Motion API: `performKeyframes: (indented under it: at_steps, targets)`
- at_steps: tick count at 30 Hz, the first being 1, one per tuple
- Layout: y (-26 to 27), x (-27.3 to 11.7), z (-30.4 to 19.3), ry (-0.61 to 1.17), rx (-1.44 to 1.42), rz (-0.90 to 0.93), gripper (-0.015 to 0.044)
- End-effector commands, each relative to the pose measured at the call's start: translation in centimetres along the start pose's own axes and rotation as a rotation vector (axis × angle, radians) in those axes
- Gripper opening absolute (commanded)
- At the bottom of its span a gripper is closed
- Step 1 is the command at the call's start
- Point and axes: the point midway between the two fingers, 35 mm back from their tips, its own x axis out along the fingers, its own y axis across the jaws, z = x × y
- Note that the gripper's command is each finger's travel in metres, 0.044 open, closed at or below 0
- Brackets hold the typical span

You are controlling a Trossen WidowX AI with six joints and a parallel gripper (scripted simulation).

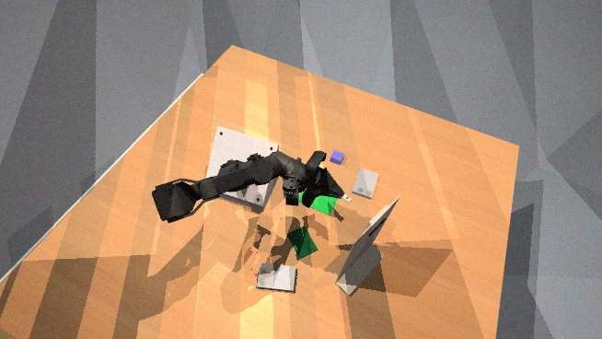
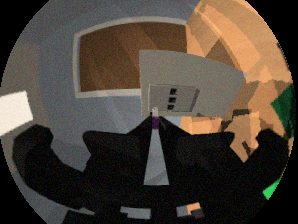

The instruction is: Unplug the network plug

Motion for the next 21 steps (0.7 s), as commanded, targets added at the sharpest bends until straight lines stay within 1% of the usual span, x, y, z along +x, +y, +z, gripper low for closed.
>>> performKeyframes:
  at_steps: [1,5,21]
  targets:
    - [0.8,-0.4,0.1,-0.007,-0.002,-0.002,0.0]
    - [0.5,-0.2,-0.5,0.016,-0.017,-0.016,0.0]
    - [-3.9,0.4,-6.4,0.265,-0.167,-0.198,0.0]
